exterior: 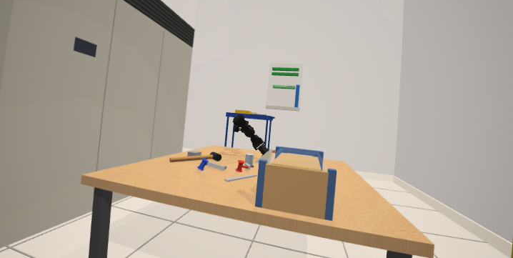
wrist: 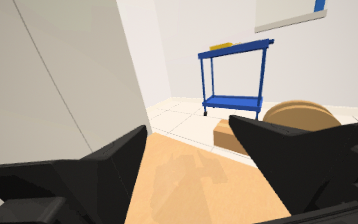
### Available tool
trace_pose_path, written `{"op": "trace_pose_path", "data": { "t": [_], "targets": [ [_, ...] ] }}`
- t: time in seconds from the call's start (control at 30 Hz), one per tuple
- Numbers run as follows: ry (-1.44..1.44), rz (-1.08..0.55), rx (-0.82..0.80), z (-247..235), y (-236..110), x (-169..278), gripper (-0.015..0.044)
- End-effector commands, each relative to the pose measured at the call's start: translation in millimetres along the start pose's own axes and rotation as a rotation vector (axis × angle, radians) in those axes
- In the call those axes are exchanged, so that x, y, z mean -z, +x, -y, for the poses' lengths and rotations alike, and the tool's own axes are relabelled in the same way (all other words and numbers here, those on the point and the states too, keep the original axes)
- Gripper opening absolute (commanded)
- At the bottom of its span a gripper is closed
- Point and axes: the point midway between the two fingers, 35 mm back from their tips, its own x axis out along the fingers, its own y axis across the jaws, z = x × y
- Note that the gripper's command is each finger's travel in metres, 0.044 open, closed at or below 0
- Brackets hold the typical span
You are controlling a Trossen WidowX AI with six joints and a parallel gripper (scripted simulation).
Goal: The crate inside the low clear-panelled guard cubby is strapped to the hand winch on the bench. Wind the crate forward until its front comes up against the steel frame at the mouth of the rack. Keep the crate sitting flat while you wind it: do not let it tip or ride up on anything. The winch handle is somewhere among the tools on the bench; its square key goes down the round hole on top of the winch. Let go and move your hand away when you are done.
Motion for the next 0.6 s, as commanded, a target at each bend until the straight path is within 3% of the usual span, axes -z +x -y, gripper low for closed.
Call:
{"op": "trace_pose_path", "data": {
  "t": [0.0, 0.13, 0.57],
  "targets": [
    [-0.002, 0.0, -0.003, -1, 0, 0, 0.0426],
    [-0.041, 0.003, -0.067, -22, 6, -1, 0.044],
    [0.24, -0.298, -0.238, -115, 36, 72, 0.044]
  ]
}}
